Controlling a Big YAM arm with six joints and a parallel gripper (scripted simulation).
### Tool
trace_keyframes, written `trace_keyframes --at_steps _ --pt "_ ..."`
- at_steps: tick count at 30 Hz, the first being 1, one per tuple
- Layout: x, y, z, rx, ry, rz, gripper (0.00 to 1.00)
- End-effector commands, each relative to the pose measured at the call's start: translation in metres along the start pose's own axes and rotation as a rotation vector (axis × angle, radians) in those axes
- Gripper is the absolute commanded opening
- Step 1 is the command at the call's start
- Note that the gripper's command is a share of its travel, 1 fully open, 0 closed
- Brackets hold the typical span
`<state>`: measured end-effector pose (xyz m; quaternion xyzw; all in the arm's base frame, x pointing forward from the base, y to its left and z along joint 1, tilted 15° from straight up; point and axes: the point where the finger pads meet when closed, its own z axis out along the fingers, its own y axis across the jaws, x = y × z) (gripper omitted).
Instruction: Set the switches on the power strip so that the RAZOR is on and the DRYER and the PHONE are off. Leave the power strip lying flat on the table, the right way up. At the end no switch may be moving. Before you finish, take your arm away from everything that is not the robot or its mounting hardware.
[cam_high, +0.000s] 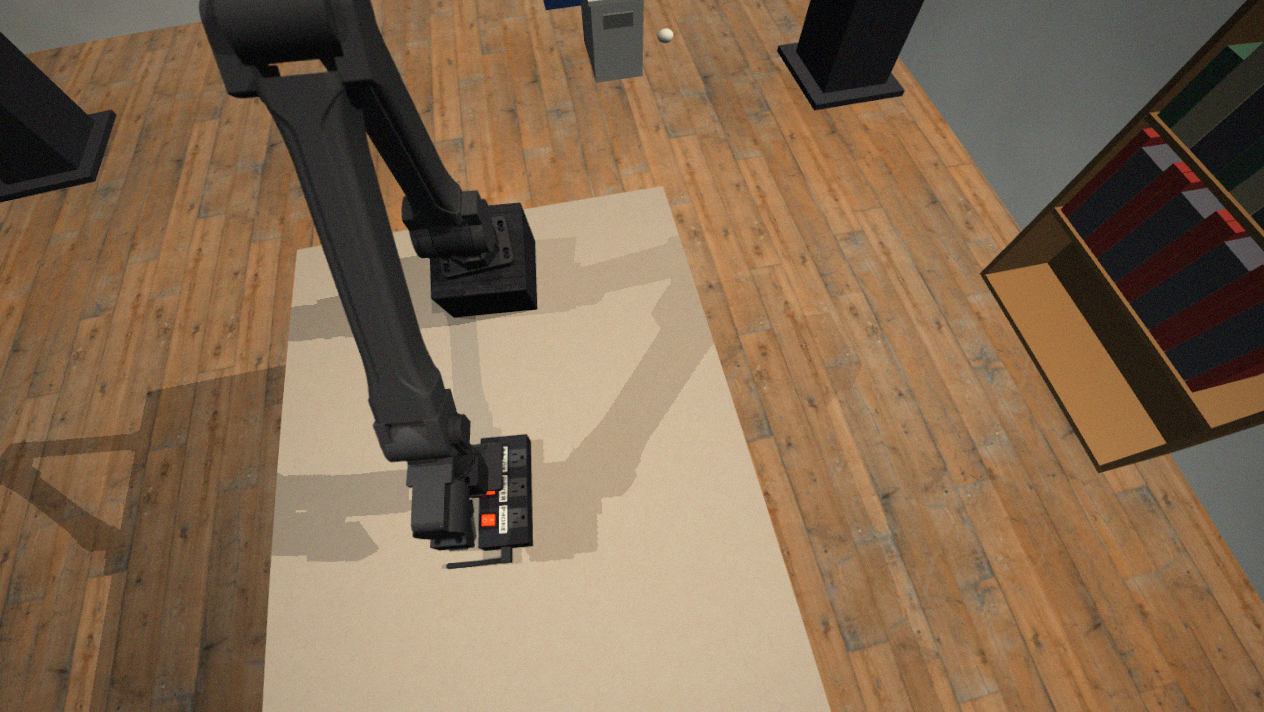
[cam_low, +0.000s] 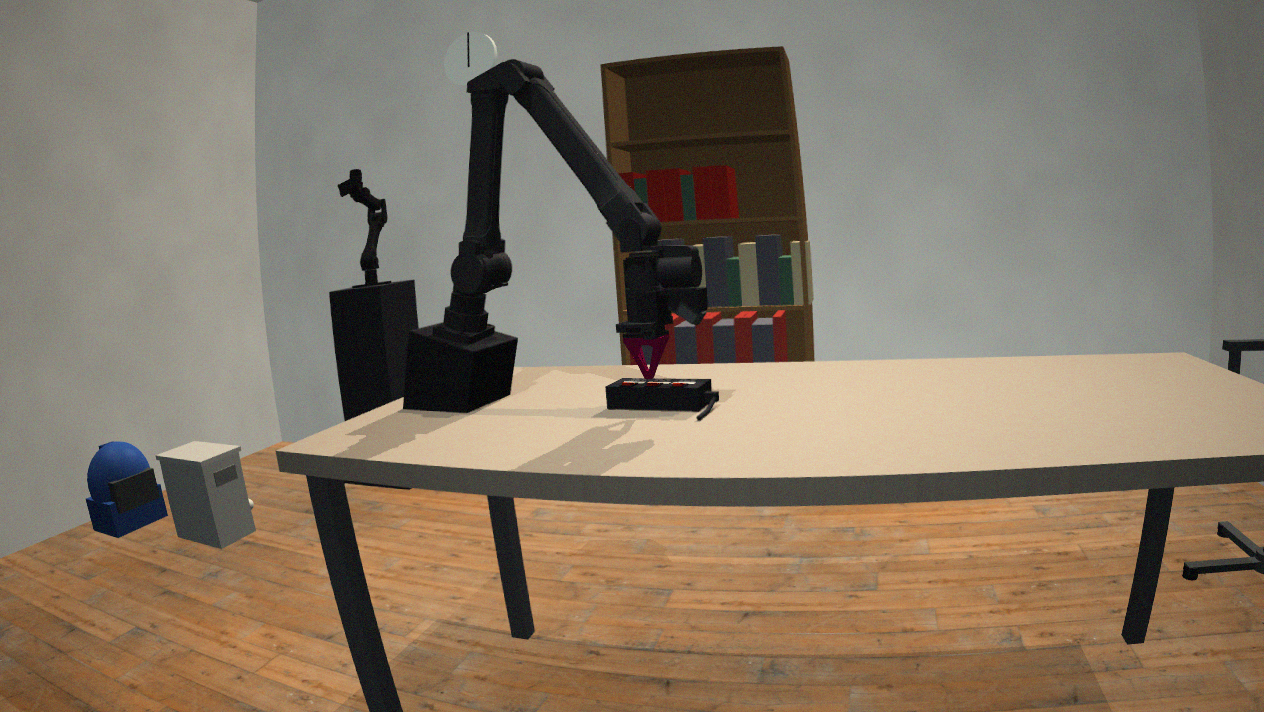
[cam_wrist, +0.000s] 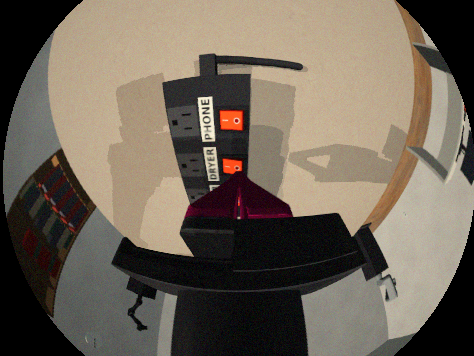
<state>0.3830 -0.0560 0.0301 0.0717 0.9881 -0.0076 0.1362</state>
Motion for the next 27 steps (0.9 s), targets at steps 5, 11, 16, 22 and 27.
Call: trace_keyframes --at_steps 5,11,16,22,27 --pt "-0.0008 0.0022 -0.0002 0.003 -0.007 -0.001 0.0" --pt "-0.0007 0.0022 0.0 0.003 -0.006 -0.001 0.0" --pt "-0.0012 0.0021 0.0004 0.003 -0.004 -0.001 0.0" --pt "-0.0064 0.0018 0.0 0.003 -0.007 -0.001 0.0" --pt "-0.0075 0.0018 -0.0011 0.003 -0.011 -0.001 0.0"
